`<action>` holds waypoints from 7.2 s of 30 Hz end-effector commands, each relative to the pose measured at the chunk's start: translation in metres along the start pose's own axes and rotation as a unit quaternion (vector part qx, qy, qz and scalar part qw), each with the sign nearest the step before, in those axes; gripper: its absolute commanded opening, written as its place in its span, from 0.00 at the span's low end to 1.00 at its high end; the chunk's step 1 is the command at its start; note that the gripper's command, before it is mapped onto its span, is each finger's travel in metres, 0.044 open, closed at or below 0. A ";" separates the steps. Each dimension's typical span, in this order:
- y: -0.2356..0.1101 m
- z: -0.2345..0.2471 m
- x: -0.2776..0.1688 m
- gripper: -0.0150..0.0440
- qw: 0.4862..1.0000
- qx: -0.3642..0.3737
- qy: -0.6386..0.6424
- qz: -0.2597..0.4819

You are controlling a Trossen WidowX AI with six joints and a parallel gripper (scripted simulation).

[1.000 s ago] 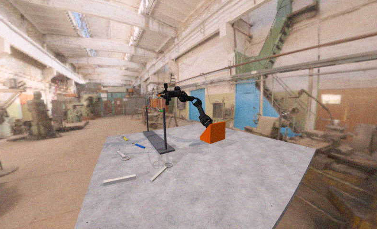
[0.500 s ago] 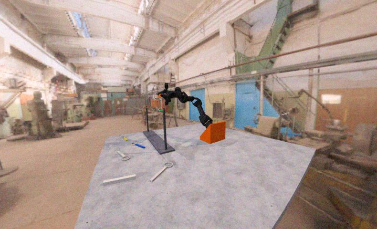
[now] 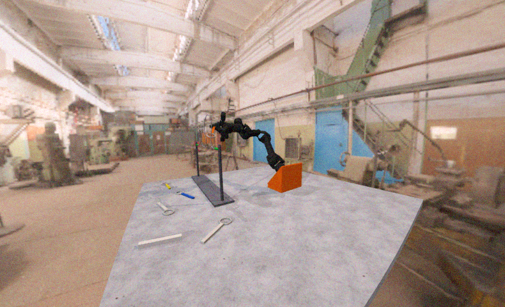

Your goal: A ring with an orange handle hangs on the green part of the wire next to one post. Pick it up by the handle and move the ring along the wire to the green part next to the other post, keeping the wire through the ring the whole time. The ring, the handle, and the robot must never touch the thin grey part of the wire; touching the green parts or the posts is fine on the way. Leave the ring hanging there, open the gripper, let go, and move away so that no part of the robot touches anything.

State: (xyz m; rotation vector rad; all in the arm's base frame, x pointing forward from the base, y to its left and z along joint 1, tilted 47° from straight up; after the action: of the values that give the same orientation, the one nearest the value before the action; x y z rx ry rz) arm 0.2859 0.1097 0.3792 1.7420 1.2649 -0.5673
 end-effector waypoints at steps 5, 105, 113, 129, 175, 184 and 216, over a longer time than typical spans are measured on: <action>0.002 0.011 -0.004 0.00 1.000 0.005 0.012 0.000; -0.059 0.184 0.133 0.00 0.522 0.354 0.776 -0.011; -0.063 0.182 0.142 0.00 0.512 0.356 0.782 -0.012; -0.070 0.178 0.157 0.00 0.508 0.357 0.784 -0.012; -0.079 0.189 0.177 0.00 0.508 0.357 0.784 -0.013; -0.079 0.189 0.176 0.27 0.506 0.356 0.785 -0.012; -0.116 0.172 0.148 0.53 0.507 0.358 0.784 -0.013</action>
State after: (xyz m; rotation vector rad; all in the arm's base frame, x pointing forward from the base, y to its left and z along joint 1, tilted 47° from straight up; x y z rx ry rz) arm 0.2603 0.0498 0.1344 3.0531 2.3843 1.0989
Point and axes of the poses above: the point midway between the two fingers, 35 mm back from their tips, its own y axis out along the fingers, its own z axis across the jaws, x = y × z, the point moved 6 cm from there along -y, back along the fingers, and after that the axes turned 14 degrees about y, right-handed, at the moved point
